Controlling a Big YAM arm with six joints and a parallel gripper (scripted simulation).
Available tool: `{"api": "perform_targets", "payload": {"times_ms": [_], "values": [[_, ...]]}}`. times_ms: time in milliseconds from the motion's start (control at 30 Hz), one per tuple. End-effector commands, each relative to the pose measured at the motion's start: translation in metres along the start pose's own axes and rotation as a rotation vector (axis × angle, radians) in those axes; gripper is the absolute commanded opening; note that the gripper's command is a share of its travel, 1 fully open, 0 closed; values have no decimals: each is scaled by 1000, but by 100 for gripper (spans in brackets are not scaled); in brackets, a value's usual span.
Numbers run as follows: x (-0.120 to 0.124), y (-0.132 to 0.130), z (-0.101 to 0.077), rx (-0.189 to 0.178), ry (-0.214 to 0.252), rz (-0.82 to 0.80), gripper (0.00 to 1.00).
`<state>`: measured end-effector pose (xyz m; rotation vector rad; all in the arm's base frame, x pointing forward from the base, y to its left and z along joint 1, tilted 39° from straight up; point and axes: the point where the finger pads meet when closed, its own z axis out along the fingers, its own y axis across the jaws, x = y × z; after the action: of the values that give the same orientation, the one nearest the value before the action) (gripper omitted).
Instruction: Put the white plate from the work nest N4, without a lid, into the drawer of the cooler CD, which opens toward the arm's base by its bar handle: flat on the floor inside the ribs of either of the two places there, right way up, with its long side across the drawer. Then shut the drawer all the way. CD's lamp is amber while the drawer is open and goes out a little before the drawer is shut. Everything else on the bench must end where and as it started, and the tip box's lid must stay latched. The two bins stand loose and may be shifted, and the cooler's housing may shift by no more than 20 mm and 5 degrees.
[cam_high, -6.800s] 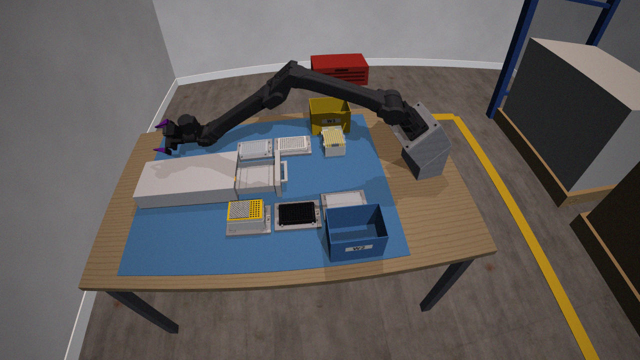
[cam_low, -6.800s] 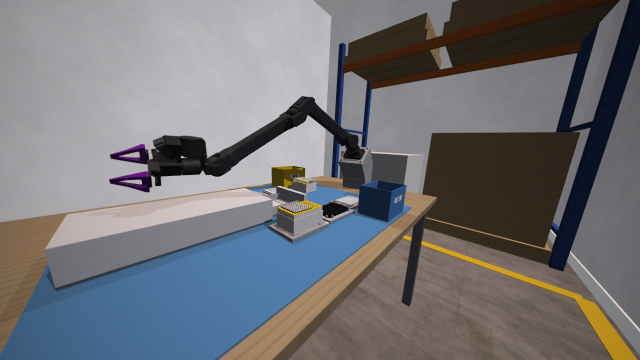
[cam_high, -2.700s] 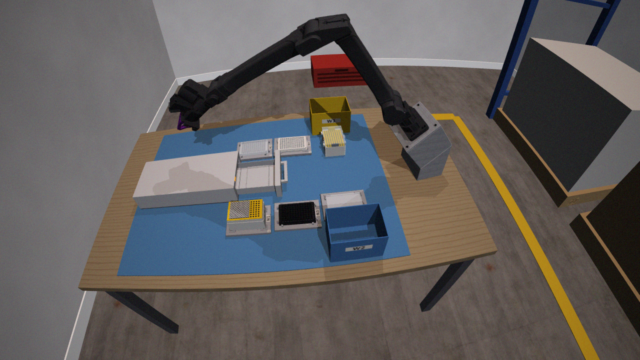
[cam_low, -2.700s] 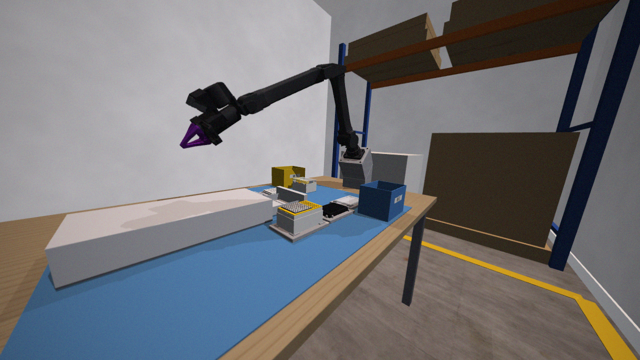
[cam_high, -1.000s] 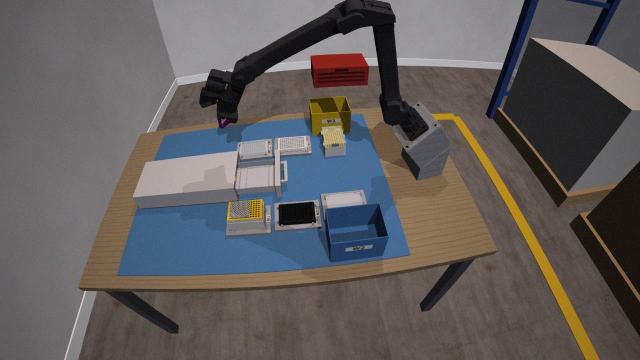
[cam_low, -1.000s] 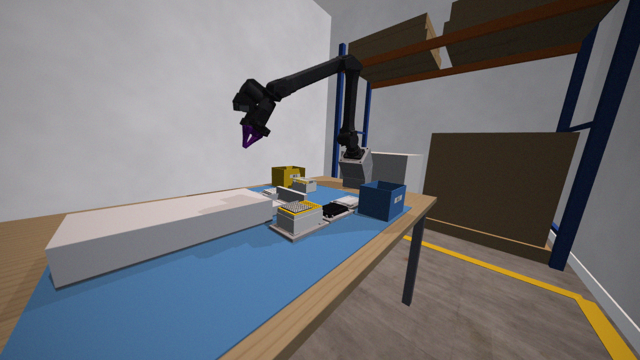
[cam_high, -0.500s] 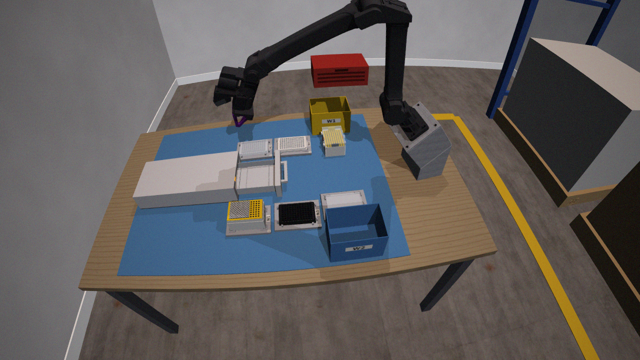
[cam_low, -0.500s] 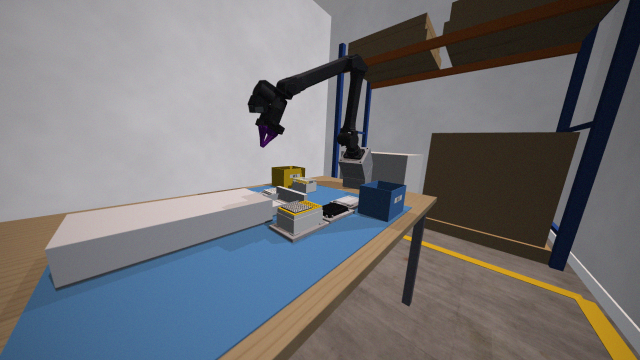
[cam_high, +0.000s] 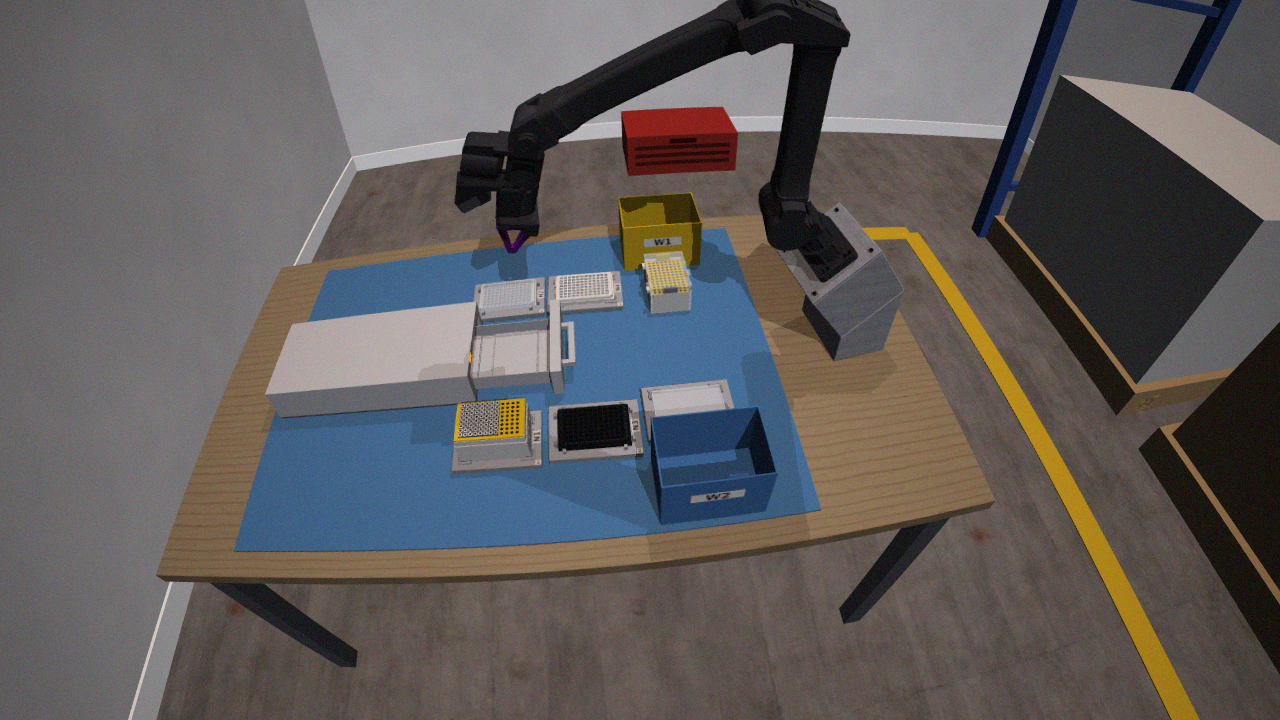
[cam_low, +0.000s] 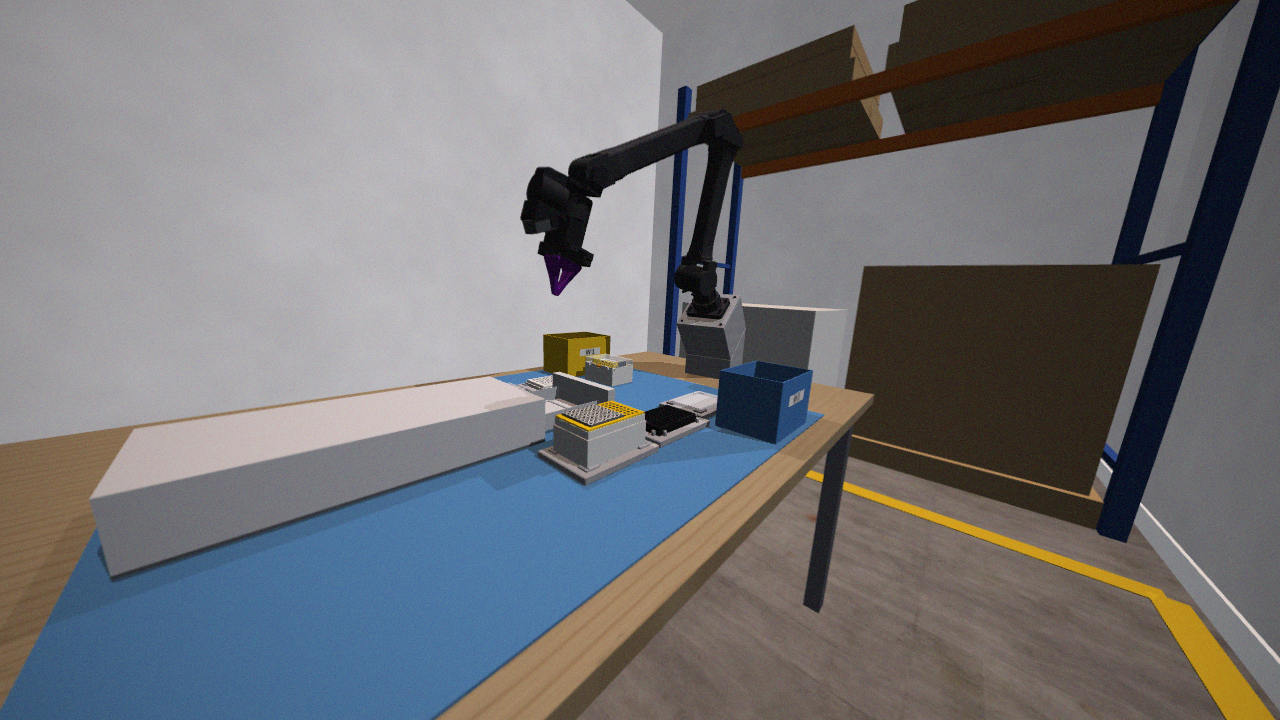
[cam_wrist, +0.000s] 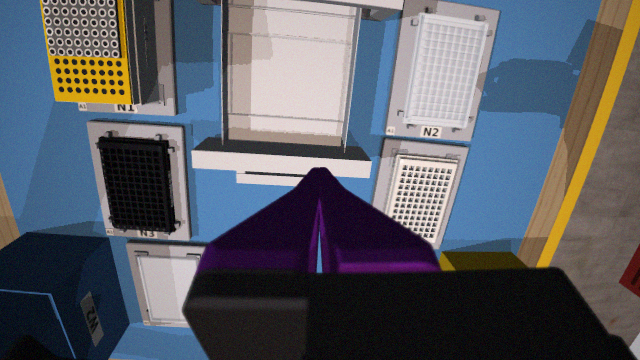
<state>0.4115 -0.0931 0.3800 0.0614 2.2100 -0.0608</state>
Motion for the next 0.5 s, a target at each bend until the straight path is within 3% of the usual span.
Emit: {"api": "perform_targets", "payload": {"times_ms": [0, 133, 167, 233, 267, 467], "values": [[8, 9, -12, -10, -5, 8, 0], [20, 11, -15, -7, -15, 3, 0], [28, 13, -17, -19, 27, 20, 0], [26, 10, -18, -23, 67, 42, 0], [42, 14, -20, -25, 75, 41, 0], [67, 22, -25, -28, 77, 36, 0]]}}
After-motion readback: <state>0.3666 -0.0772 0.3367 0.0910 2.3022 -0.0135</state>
